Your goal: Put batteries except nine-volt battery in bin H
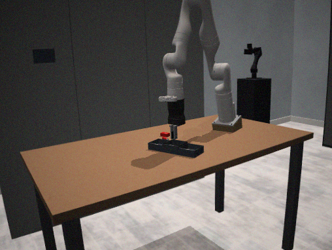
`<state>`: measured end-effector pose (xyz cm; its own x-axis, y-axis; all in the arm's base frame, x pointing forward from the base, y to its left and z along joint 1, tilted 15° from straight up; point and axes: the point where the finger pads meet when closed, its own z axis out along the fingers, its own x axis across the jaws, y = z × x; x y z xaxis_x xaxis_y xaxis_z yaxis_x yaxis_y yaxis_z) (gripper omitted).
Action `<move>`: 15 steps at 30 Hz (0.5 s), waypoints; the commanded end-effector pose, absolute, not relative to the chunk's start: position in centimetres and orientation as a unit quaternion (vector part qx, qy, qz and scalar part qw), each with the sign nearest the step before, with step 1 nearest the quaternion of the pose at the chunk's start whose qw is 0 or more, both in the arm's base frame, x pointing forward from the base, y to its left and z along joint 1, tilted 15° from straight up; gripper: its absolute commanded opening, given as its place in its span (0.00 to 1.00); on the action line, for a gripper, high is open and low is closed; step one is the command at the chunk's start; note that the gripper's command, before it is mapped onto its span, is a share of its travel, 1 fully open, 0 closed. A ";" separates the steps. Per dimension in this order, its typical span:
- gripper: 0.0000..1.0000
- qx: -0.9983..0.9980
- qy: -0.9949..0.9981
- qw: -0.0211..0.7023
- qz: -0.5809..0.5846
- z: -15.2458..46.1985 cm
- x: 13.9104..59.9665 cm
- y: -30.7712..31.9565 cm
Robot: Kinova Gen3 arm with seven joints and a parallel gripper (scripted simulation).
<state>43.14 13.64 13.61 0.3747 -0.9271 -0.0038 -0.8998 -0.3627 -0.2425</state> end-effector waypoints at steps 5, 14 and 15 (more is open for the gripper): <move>0.31 -0.823 0.552 0.112 -0.072 15.1 43.3 14.0; 0.31 -0.823 0.552 0.112 -0.072 15.1 42.3 16.3; 0.31 -0.823 0.552 0.112 -0.072 15.1 42.1 16.7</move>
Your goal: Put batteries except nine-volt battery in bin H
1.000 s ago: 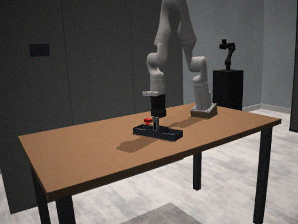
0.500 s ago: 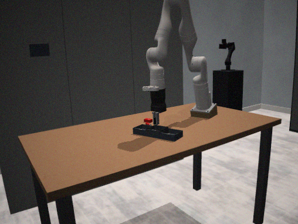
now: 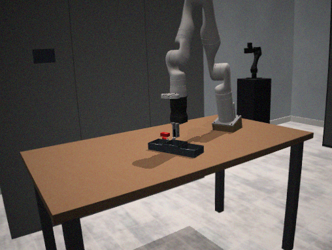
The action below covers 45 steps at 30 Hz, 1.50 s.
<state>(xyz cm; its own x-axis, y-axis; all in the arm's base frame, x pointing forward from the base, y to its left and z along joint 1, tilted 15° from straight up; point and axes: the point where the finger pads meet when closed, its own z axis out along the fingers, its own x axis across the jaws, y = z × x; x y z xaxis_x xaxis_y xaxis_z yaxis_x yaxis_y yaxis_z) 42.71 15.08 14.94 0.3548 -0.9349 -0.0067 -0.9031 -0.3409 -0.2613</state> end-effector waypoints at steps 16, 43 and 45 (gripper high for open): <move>0.31 -0.823 0.552 0.112 -0.071 15.0 39.8 21.6; 0.31 -0.823 0.552 0.112 -0.072 10.0 41.1 22.2; 0.31 -0.823 0.552 0.112 -0.072 10.0 41.1 22.2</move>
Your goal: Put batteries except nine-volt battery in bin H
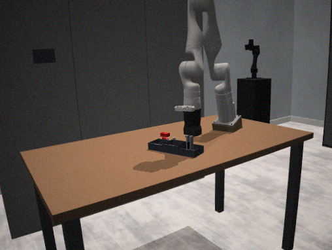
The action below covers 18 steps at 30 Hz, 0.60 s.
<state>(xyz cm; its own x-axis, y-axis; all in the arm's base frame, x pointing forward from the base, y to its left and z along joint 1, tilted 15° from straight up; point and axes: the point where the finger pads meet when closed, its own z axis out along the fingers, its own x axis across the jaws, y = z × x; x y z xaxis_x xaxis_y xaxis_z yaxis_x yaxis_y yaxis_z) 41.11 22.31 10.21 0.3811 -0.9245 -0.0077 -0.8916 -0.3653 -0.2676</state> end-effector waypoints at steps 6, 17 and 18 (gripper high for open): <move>0.31 -0.823 0.552 0.112 -0.072 10.0 41.1 22.2; 0.31 -0.823 0.552 0.112 -0.072 10.0 41.1 22.2; 0.31 -0.823 0.552 0.112 -0.072 10.0 41.1 22.2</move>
